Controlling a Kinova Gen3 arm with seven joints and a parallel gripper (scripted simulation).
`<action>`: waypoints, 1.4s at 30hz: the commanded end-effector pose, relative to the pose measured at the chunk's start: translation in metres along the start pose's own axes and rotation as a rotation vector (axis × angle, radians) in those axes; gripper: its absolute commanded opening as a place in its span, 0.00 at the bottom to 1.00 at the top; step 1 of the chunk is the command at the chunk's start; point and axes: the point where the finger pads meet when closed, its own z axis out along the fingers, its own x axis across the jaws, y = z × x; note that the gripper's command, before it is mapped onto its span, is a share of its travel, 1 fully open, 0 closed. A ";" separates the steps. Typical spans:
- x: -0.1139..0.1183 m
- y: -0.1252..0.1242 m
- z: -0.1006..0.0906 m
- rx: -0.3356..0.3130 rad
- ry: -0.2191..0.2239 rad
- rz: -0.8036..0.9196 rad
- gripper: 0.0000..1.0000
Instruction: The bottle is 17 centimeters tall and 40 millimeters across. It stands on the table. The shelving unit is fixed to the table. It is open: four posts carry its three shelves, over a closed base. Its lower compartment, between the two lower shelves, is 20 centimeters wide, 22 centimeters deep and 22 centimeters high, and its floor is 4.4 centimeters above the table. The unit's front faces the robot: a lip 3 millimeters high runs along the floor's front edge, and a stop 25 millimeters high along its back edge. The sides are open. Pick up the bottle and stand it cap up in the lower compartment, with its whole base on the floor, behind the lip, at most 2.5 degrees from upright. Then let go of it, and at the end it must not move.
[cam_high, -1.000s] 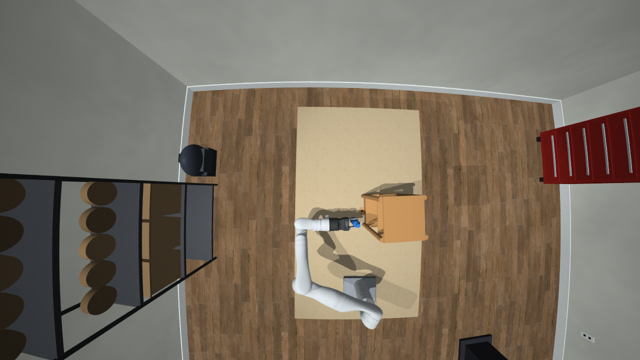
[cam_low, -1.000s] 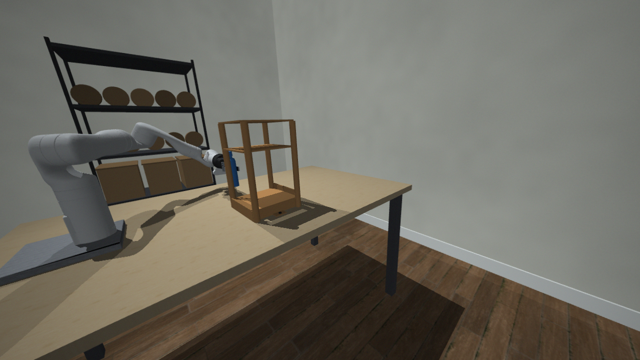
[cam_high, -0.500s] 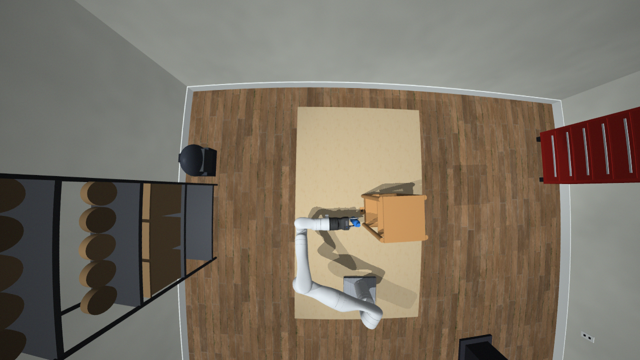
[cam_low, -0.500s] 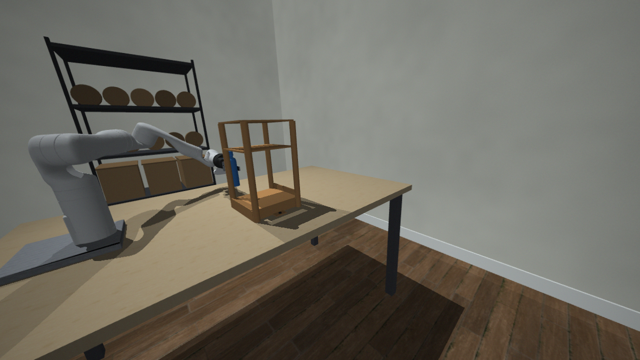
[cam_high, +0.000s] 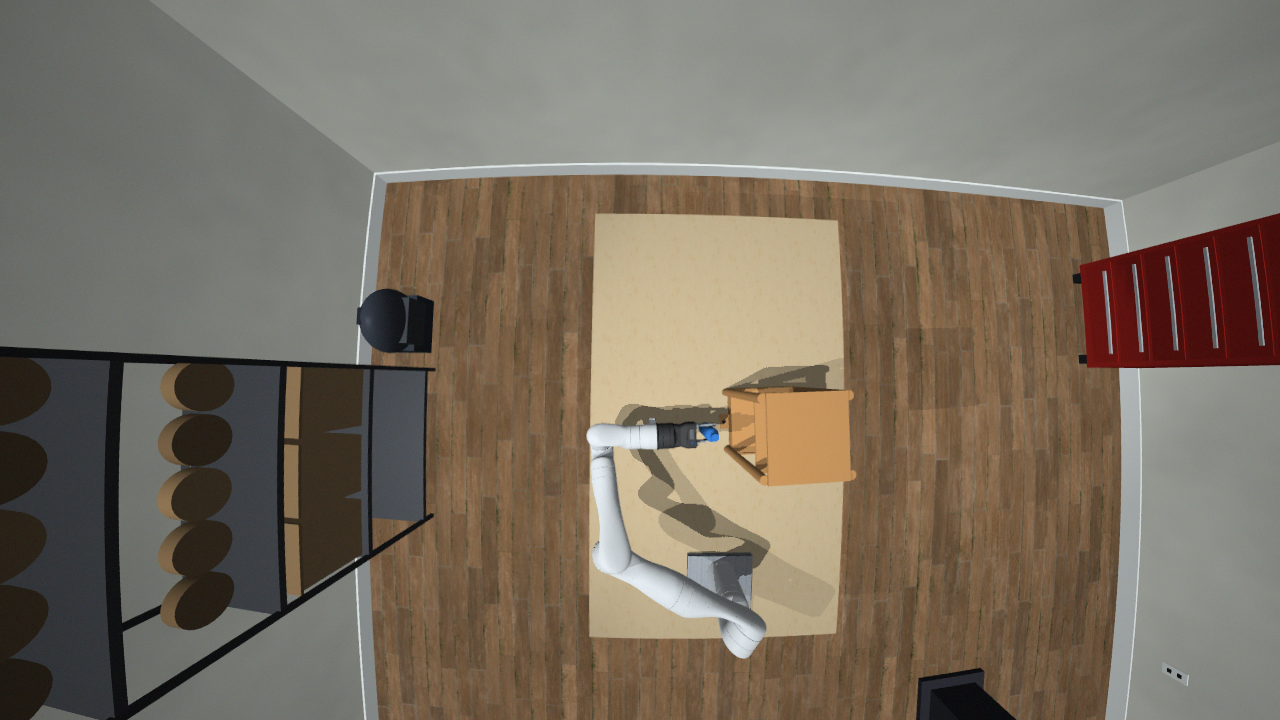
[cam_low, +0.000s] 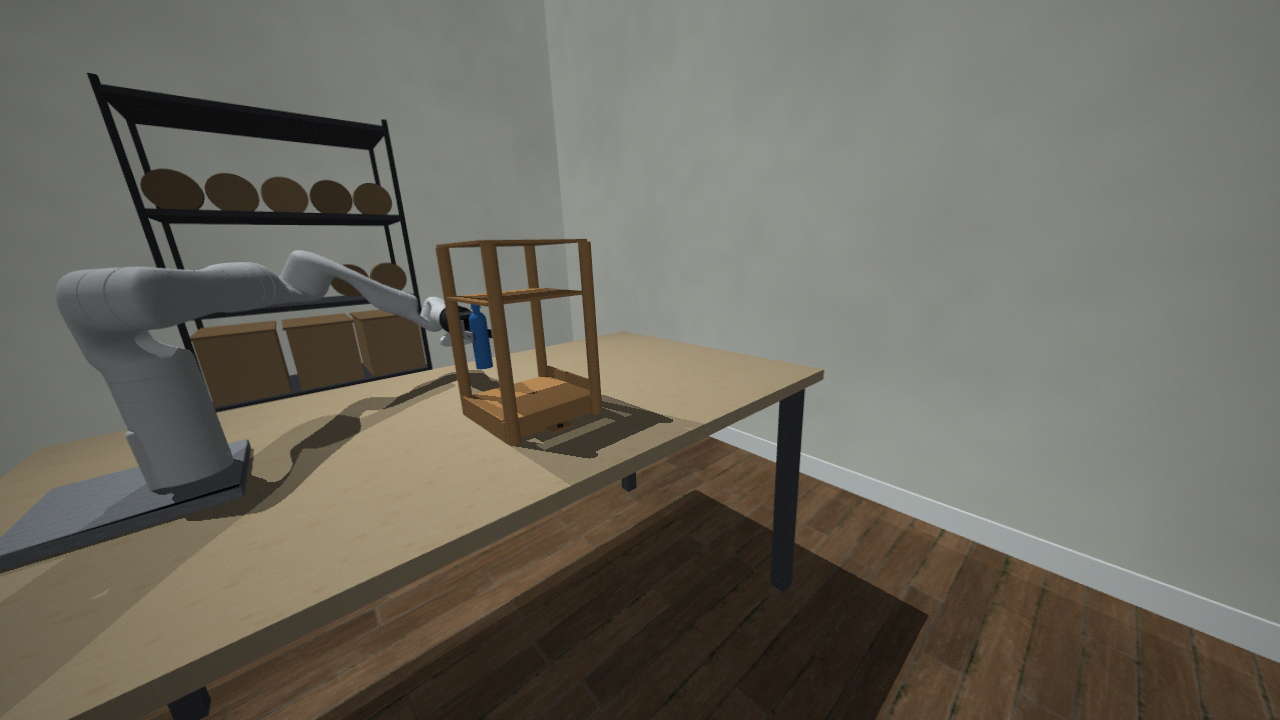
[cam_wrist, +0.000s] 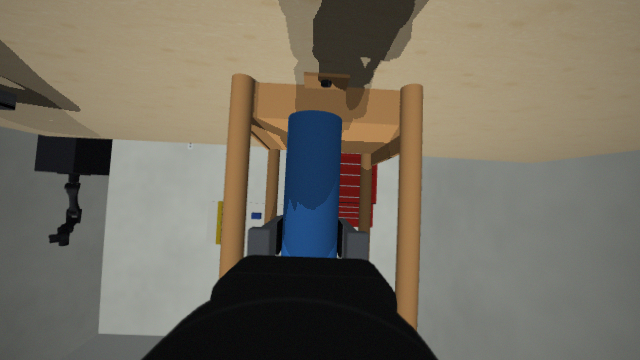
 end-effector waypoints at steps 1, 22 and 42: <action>0.004 -0.001 0.005 0.000 -0.007 0.002 0.00; 0.013 -0.001 0.006 0.000 -0.007 0.002 0.00; 0.013 -0.001 0.030 0.000 -0.007 0.002 0.00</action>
